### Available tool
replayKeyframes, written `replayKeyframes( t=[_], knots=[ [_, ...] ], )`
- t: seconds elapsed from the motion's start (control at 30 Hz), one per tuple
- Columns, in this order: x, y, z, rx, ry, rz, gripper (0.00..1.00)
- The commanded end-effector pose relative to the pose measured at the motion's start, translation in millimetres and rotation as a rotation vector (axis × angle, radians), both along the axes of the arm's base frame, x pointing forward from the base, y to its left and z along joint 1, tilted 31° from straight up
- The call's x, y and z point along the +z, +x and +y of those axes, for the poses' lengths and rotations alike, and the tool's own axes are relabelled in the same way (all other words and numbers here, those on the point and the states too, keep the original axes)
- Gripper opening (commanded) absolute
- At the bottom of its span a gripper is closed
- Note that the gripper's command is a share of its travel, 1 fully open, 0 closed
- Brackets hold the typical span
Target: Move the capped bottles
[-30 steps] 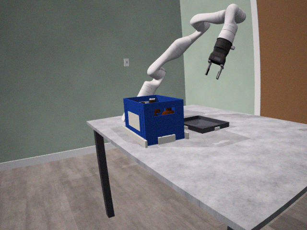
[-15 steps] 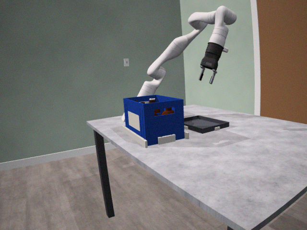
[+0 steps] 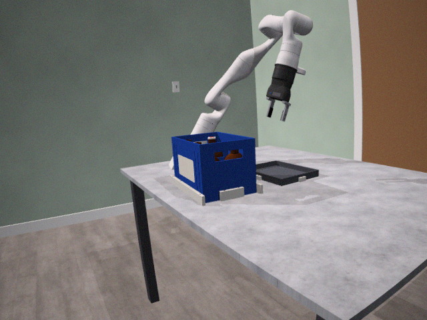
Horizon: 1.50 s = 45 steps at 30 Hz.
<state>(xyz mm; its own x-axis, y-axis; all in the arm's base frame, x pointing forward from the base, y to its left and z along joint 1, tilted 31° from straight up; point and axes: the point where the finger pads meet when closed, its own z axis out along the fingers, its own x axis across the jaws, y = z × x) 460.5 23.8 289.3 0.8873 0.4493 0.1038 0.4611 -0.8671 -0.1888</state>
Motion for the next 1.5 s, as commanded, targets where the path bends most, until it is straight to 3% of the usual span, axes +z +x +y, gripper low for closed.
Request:
replayKeyframes(
  t=[0.0,0.9,1.0,1.47],
  knots=[
    [-4.7,-5.8,-9,-0.033,0.024,0.001,1.00],
    [-44.9,-53.3,-54,-0.266,0.208,0.047,1.00],
    [-43.7,-52.4,-50,-0.257,0.205,0.051,1.00],
    [-65.4,-73.6,-85,-0.400,0.312,0.070,1.00]
  ],
)
